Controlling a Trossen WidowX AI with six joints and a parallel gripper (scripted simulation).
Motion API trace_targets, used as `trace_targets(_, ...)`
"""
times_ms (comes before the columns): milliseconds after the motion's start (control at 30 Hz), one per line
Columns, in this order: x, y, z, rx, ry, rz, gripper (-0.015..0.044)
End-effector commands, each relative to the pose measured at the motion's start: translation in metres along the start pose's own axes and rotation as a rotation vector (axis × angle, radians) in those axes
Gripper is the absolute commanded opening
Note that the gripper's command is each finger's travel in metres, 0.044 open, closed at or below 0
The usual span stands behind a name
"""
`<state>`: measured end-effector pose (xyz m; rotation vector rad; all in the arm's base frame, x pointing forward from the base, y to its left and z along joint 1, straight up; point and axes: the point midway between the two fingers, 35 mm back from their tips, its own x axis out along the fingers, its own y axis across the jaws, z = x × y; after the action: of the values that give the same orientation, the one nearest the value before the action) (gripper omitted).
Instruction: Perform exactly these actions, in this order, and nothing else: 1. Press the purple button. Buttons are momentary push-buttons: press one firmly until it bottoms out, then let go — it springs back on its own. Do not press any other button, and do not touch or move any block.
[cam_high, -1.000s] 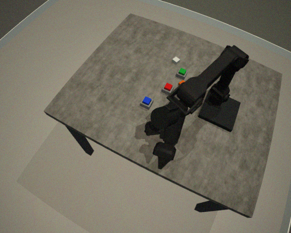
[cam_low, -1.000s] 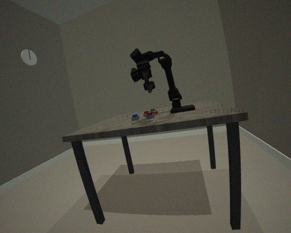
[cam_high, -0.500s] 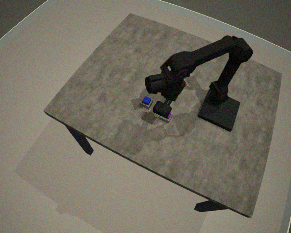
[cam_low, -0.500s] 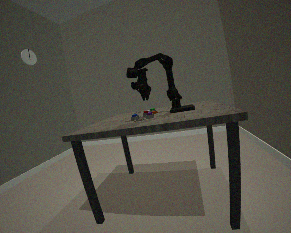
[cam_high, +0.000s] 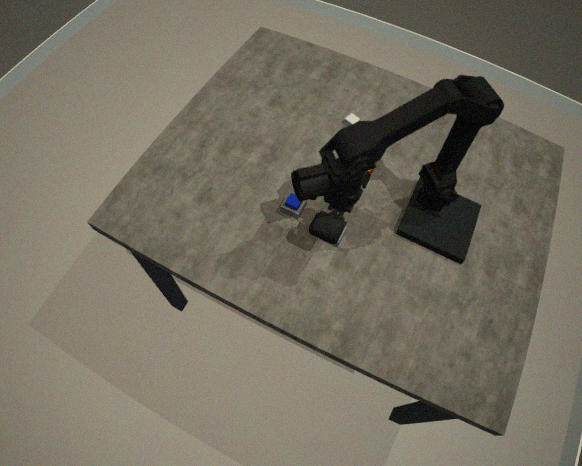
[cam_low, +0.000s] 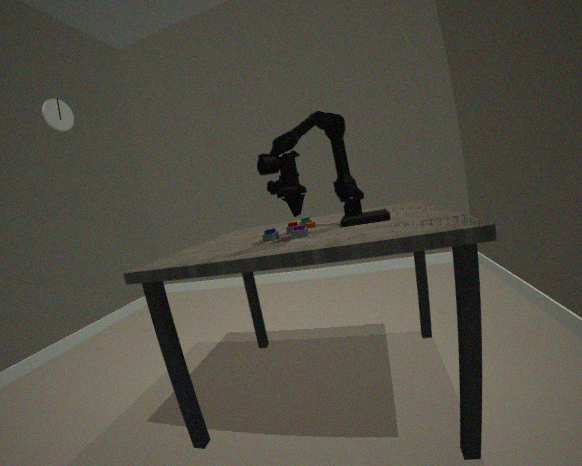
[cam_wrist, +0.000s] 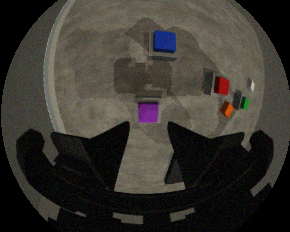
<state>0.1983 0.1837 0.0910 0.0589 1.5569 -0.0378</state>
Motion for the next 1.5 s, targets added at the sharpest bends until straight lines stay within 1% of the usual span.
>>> trace_targets(0,0.011,-0.001,0.0,-0.005,-0.007,0.001,0.0111)
trace_targets(100,0.011,-0.001,0.0,-0.005,-0.007,0.001,0.0032)
trace_targets(133,0.011,-0.001,0.0,-0.005,-0.007,0.001,0.002)
trace_targets(533,0.012,-0.001,0.0,-0.005,-0.007,0.001,0.002)
trace_targets(1167,0.042,-0.001,0.0,-0.005,-0.007,0.001,0.002)
trace_targets(1467,0.043,-0.001,0.0,-0.005,-0.007,0.001,0.002)
